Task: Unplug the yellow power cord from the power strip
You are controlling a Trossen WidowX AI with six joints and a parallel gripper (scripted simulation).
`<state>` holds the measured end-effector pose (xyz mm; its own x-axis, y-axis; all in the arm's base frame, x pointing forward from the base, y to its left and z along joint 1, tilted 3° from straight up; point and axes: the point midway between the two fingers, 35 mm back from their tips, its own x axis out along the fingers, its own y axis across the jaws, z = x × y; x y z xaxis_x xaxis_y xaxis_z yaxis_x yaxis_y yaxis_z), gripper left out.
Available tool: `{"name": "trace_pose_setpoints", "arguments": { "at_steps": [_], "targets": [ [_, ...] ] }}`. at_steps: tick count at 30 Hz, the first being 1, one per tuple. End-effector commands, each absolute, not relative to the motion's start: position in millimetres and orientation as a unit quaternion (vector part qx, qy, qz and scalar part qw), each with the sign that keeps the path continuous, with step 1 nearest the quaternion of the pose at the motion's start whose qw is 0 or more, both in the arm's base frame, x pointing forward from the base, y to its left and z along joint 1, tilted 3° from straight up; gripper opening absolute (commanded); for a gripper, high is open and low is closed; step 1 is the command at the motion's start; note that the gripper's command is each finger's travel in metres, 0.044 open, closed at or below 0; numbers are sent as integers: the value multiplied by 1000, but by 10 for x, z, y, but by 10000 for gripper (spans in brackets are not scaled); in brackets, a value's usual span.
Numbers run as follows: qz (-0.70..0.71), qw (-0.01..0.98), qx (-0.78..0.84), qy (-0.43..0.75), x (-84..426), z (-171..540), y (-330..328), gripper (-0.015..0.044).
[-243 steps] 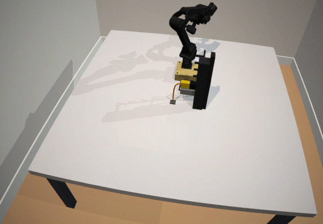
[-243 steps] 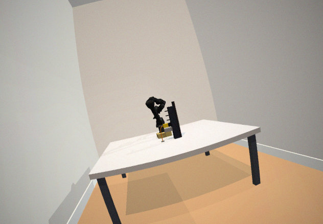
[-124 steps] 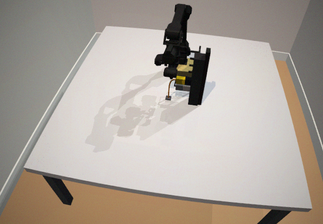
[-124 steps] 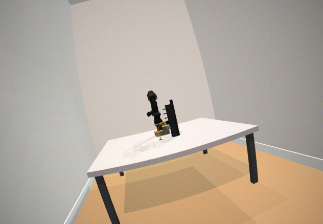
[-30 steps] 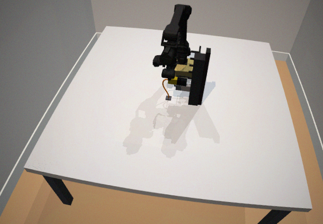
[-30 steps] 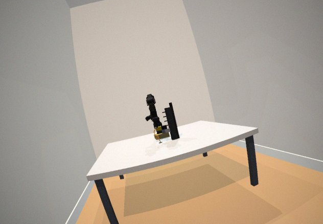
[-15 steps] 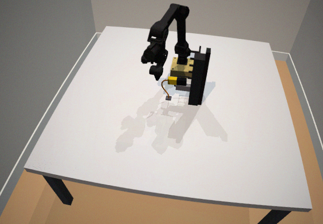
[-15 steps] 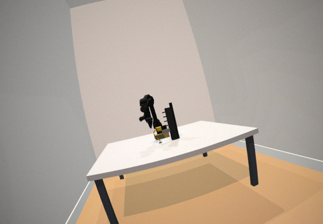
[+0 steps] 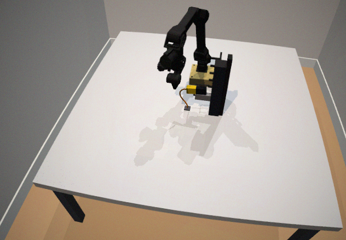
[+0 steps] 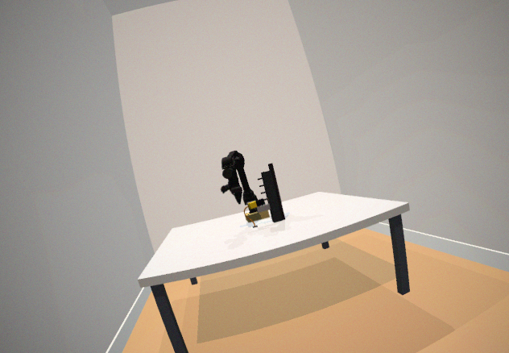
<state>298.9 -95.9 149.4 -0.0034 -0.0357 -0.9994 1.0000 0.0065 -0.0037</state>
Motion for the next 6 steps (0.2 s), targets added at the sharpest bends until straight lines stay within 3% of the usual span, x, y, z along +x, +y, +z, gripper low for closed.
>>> {"name": "trace_pose_setpoints", "arguments": {
  "at_steps": [1, 6],
  "targets": [
    [-508, 510, 487, 495, 2985, 1497, -961, 440],
    [-508, 510, 487, 495, 2985, 1497, -961, 440]
  ]
}}
